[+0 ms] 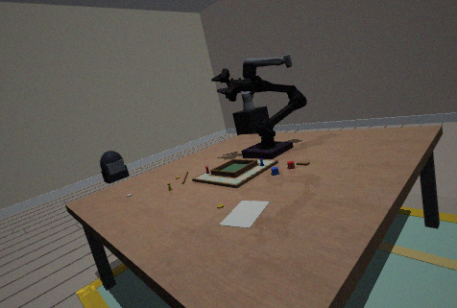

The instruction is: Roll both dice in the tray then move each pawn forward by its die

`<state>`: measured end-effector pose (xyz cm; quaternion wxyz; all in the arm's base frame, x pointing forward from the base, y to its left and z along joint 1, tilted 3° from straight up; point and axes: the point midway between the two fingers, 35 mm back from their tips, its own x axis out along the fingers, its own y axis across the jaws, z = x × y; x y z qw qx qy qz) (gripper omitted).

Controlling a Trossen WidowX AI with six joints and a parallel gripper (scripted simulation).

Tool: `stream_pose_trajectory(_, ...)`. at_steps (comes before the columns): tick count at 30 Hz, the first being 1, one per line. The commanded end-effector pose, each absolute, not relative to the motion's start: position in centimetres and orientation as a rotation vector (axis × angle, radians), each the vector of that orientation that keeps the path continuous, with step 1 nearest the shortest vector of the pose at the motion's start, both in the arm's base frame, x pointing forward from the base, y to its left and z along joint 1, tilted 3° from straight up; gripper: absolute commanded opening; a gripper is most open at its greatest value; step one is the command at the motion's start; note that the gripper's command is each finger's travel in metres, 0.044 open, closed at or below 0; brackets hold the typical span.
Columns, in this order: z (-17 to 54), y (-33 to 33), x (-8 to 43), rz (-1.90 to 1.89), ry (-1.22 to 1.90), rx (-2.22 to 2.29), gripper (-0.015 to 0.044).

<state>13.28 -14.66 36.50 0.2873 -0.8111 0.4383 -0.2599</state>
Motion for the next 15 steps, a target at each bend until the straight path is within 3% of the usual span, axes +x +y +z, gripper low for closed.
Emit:
stream_pose_trajectory(1, 36.4, -14.6, 13.5, -0.687, 1.157, -2.164, 0.0374)
stream_pose_trajectory(5, 34.9, -12.5, 18.5, -0.518, 0.9, -2.08, 0.0275)
stream_pose_trajectory(15, 27.6, -0.9, 28.4, 0.097, 0.509, -1.64, 0.0275)
